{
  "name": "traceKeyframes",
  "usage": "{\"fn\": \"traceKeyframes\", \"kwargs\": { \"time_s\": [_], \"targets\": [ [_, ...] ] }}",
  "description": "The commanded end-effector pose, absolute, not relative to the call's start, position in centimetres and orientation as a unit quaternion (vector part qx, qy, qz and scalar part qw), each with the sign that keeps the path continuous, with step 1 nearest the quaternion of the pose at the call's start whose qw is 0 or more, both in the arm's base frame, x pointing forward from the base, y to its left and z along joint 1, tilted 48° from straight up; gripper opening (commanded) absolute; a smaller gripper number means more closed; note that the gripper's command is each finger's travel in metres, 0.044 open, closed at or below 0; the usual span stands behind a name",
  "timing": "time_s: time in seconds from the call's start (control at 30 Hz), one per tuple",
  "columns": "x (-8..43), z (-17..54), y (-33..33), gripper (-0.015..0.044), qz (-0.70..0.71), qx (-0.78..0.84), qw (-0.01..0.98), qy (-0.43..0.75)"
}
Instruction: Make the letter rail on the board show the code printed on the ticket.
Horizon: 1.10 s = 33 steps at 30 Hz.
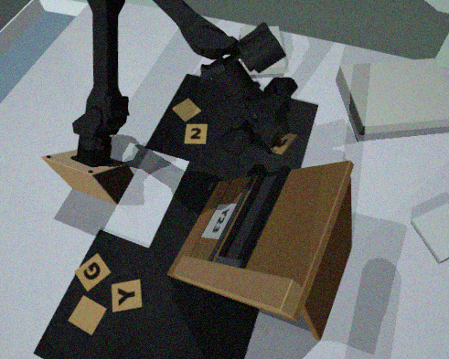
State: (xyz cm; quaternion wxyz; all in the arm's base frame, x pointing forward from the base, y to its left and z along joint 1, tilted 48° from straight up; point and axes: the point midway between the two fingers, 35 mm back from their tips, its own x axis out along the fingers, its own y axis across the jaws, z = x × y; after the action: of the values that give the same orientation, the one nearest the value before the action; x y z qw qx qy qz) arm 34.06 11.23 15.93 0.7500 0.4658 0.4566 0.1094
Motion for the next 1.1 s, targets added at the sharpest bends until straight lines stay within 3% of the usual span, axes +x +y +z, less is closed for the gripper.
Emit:
{"fn": "traceKeyframes", "kwargs": {
  "time_s": [0.0, 0.23, 1.07],
  "targets": [
    [34.8, 16.9, 10.5, 0.0000, 0.125, 0.436, 0.785, 0.421],
    [36.0, 18.7, 9.6, 0.0000, 0.151, 0.378, 0.840, 0.359],
    [35.9, 18.2, 9.2, 0.0000, 0.151, 0.376, 0.841, 0.358]
  ]
}}
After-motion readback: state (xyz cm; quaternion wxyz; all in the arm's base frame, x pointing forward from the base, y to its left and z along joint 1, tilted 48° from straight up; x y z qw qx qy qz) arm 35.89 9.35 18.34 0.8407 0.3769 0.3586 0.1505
